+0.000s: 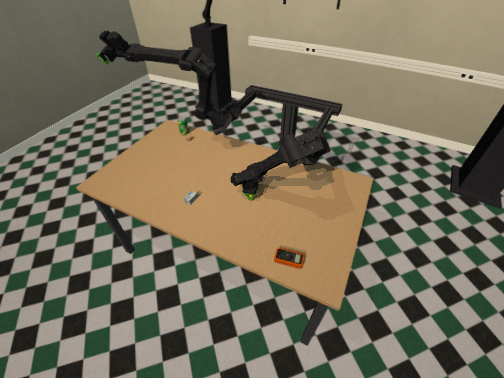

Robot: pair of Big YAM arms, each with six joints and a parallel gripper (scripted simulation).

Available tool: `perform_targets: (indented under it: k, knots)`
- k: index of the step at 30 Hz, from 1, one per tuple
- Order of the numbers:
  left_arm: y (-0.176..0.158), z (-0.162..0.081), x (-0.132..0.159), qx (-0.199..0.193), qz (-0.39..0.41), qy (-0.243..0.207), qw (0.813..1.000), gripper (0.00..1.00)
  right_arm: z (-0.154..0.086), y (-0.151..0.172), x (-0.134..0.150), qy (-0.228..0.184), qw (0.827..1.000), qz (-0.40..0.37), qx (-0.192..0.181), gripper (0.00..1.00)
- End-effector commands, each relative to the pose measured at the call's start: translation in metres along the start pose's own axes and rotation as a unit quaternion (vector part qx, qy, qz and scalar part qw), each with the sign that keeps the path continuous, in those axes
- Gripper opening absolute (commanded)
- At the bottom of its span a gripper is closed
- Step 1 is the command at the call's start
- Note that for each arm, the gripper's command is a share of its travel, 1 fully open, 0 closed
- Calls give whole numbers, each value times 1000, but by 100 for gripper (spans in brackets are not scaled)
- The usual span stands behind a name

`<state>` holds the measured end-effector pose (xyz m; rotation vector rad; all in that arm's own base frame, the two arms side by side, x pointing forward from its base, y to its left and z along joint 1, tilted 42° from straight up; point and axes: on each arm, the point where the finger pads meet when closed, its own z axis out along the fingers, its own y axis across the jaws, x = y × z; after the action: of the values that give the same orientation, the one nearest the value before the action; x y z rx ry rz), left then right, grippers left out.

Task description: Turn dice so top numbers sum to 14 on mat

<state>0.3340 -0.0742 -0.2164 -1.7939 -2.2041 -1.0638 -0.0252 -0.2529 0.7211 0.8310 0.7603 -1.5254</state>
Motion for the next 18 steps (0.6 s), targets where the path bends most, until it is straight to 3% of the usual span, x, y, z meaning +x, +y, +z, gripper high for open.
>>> perform_targets:
  k: [1, 8, 18]
  knots:
    - [5, -1, -4, -7, -1, -6, 1000, 26, -9, -3, -22, -26, 1000, 4, 3, 100]
    - [3, -25, -4, -8, 1, -7, 1000, 26, -9, -3, -22, -26, 1000, 4, 3, 100]
    - [12, -97, -15, -12, -8, -17, 1000, 26, -9, -3, -22, -26, 1000, 4, 3, 100]
